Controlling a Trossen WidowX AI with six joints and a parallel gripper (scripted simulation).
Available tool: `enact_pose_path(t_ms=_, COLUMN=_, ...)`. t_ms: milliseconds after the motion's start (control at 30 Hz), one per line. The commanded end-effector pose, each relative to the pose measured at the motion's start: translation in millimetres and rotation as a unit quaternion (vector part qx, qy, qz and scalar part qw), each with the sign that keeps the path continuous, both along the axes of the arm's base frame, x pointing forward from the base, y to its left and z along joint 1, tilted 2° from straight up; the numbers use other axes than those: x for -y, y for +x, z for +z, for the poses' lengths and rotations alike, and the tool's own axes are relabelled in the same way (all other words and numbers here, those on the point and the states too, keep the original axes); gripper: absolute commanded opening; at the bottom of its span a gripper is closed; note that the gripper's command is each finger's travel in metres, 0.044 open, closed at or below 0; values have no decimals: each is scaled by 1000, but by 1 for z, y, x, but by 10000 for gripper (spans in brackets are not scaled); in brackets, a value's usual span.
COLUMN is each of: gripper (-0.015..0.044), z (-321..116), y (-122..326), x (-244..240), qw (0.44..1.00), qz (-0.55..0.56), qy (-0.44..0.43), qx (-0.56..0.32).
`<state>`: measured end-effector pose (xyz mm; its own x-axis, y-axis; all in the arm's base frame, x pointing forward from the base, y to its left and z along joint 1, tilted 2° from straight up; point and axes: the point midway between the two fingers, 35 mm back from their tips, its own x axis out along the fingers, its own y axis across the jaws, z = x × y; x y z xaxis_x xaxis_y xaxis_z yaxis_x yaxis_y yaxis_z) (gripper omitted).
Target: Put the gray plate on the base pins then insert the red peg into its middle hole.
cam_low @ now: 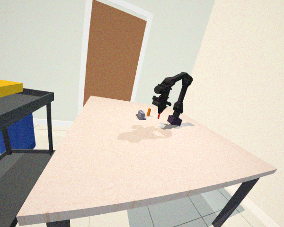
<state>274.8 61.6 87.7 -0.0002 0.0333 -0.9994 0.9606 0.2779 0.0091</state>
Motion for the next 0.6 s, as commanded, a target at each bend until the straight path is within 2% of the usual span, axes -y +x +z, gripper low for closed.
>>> enact_pose_path(t_ms=0, gripper=0, z=-1, y=6, x=8, qw=1000, qz=2, qy=0, qx=-3)
enact_pose_path(t_ms=567, gripper=0, z=-1, y=28, x=49, qw=1000, qz=4, qy=1, qx=-2)
